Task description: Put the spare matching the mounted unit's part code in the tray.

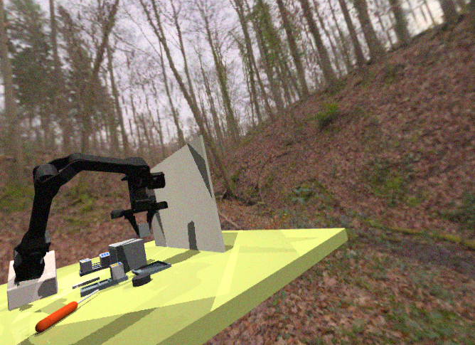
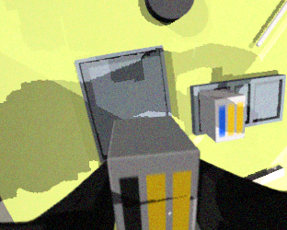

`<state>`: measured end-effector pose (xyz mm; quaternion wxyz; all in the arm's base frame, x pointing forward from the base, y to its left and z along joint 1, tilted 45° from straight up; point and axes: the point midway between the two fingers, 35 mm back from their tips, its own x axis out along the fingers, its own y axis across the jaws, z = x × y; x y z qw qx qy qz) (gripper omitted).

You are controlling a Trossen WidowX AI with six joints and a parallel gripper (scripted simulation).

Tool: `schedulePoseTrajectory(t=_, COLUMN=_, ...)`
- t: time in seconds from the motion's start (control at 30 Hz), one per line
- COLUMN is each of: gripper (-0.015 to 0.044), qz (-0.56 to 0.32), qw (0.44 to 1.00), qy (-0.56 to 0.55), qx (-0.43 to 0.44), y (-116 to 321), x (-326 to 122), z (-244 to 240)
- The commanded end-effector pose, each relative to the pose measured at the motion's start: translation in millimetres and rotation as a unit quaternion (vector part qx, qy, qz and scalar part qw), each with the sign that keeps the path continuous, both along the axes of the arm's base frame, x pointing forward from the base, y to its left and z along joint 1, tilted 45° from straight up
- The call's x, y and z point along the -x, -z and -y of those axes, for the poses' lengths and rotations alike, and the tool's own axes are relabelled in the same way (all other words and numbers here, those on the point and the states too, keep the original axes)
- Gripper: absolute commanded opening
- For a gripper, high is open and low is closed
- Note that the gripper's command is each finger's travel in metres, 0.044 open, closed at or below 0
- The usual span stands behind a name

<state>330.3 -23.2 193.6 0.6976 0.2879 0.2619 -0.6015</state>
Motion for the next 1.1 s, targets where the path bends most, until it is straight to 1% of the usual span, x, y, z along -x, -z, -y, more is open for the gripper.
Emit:
schedulePoseTrajectory(t=0.0, gripper=0.0000, qz=0.003, qw=1.000, qy=-0.003, qx=0.001, y=-1, x=-5, z=-1)
schedulePoseTrajectory(t=1.07, gripper=0.0000, qz=0.004, qw=1.000, qy=-0.003, qx=-0.001, y=18, x=-13, z=16)
